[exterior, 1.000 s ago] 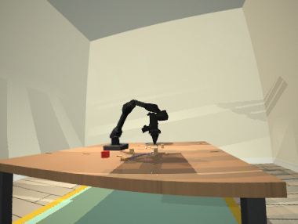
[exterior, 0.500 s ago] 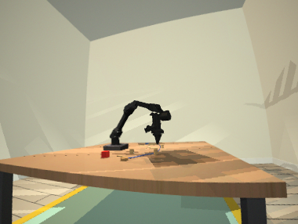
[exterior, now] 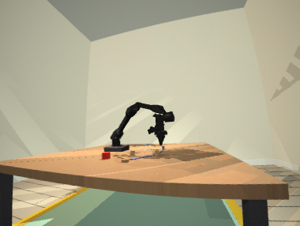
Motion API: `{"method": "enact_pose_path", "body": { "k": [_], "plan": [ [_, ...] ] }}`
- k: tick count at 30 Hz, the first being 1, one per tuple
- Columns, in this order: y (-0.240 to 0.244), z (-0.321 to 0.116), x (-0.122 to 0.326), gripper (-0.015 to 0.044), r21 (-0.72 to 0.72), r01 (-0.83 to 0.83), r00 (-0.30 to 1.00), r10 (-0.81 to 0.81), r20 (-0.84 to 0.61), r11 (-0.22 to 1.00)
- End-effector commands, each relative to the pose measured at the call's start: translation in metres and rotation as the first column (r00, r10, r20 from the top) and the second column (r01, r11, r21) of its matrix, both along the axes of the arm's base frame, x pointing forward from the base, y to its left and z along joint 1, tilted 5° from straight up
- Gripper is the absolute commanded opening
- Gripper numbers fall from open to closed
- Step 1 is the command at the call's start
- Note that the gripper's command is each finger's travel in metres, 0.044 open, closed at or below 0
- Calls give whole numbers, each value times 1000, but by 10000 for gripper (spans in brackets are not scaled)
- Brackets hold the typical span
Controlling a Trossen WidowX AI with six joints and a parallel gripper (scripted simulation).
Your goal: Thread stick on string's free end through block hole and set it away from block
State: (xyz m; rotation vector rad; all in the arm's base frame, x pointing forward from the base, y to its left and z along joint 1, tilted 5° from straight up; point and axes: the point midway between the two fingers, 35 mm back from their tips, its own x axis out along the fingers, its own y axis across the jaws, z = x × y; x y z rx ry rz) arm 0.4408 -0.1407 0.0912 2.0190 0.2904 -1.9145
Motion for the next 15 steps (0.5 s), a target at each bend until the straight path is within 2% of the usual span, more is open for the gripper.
{"method": "enact_pose_path", "body": {
  "k": [1,15],
  "plan": [
    [1,-1,1,0,-1,4,1000,-4,3,1000],
    [7,-13,-5,0,-1,4,1000,-4,1,1000]
  ]
}}
